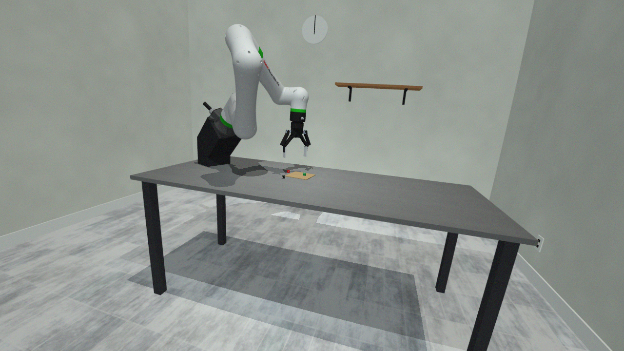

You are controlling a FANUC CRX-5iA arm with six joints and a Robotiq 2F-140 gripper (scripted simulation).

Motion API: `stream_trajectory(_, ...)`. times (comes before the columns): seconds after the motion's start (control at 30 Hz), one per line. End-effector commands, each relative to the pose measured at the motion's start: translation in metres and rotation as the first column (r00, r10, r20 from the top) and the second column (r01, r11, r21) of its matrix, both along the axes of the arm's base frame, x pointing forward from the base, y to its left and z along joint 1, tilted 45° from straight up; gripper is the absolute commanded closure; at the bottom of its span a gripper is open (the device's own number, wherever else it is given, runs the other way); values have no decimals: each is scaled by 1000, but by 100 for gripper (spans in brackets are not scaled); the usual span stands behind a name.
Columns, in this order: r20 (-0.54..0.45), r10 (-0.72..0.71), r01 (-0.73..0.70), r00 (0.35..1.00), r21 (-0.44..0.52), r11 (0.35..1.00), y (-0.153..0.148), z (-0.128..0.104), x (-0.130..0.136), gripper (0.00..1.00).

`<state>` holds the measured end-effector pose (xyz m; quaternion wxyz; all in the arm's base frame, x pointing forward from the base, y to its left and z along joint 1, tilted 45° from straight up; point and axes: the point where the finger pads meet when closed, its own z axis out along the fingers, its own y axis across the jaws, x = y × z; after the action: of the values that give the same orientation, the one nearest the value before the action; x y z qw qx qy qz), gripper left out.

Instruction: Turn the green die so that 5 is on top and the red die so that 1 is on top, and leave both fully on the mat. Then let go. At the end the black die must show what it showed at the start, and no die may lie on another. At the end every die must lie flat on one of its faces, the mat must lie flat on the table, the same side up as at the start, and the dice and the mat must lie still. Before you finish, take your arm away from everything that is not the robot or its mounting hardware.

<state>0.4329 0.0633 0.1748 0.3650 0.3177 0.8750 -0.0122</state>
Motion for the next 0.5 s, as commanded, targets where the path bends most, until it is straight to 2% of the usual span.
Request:
stream_trajectory(0.0, 58, -125, 119, 991, 94, 988, 1, -12, -9, 0)
stream_trajectory(0.07, 69, -173, 163, 982, 137, 977, 1, -16, -13, 0)
stream_trajectory(0.17, 70, -174, 163, 982, 138, 977, 1, -17, -13, 0)
stream_trajectory(0.27, 88, -281, 254, 956, 236, 938, 1, -27, -21, 0)
stream_trajectory(0.47, 94, -348, 307, 933, 297, 904, 1, -34, -26, 0)
